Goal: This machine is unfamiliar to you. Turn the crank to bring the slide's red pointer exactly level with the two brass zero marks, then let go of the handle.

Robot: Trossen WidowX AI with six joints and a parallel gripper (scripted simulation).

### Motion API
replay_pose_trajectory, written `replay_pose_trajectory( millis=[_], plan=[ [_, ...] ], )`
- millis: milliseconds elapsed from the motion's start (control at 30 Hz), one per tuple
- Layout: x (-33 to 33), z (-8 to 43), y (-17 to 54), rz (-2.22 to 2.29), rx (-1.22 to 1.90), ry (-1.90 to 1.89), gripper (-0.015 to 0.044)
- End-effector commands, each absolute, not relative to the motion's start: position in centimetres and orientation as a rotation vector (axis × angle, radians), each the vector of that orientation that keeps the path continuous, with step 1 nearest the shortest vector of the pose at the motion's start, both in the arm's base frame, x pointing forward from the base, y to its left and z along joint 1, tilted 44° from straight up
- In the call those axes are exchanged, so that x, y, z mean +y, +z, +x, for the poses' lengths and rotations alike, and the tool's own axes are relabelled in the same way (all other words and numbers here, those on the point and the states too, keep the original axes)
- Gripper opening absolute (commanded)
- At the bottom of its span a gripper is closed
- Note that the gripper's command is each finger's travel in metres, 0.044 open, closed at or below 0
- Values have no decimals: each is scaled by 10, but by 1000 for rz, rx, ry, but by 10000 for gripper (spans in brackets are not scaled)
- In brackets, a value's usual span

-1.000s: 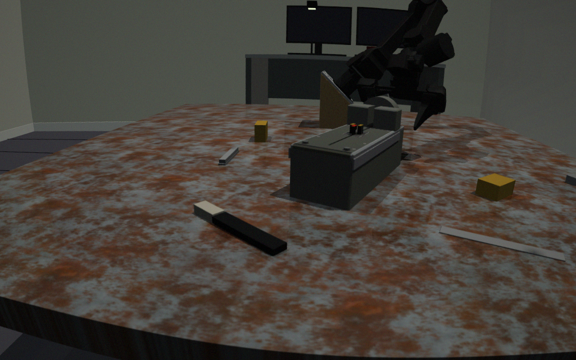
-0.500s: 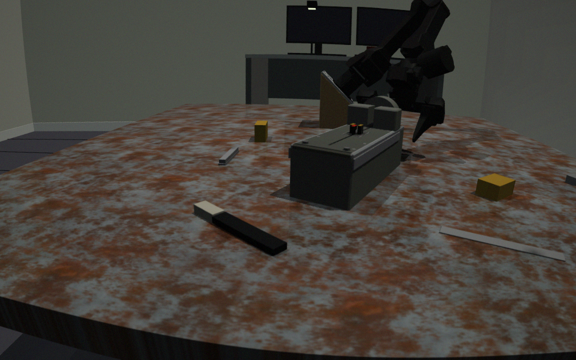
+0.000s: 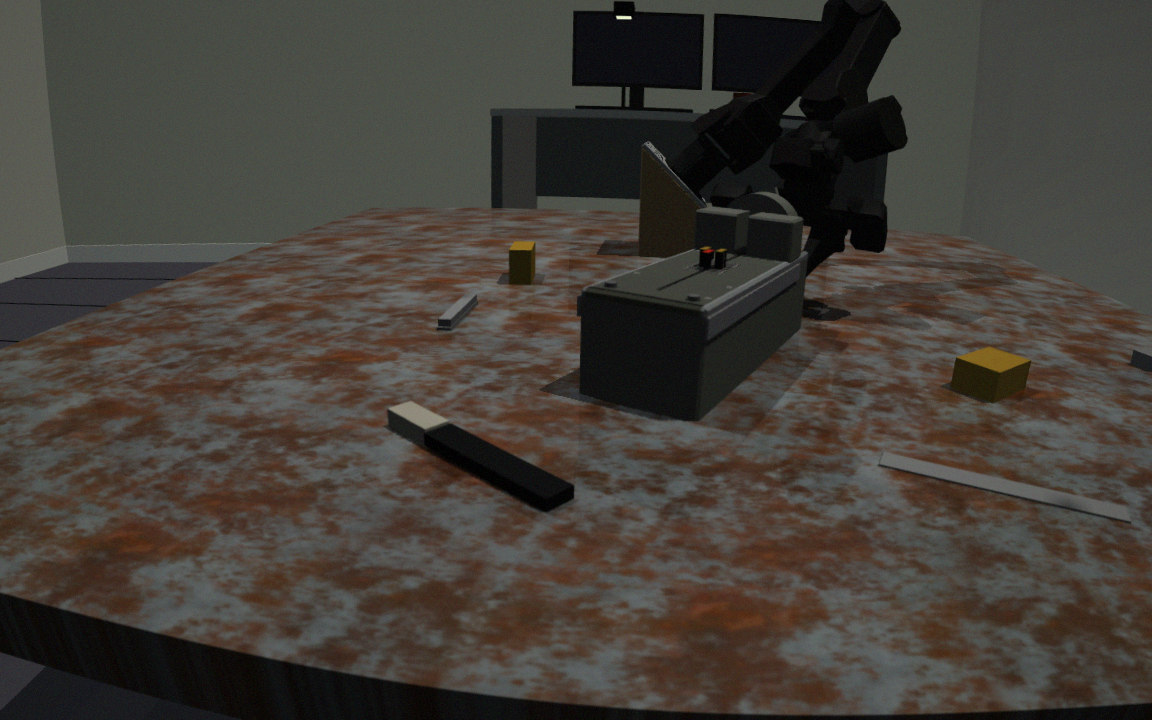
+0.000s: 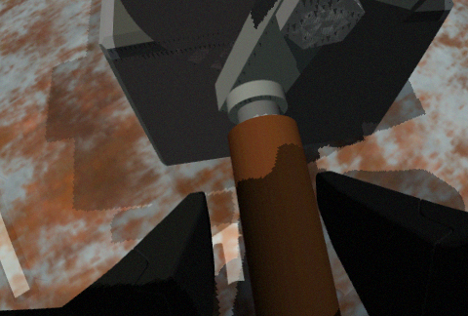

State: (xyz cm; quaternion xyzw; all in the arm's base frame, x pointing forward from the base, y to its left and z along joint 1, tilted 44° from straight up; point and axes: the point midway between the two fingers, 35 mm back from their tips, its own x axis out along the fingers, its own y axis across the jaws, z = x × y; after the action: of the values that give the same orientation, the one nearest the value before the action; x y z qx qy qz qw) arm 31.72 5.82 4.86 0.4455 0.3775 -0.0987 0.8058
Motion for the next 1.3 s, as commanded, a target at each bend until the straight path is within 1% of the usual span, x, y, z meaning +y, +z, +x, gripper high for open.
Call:
replay_pose_trajectory(
  millis=[0,100,1267],
  plan=[
    [58,317,48,957,805,-217,72],
    [58,317,48,957,805,-217,0],
    [61,322,60,958,804,-216,0]
  ],
)
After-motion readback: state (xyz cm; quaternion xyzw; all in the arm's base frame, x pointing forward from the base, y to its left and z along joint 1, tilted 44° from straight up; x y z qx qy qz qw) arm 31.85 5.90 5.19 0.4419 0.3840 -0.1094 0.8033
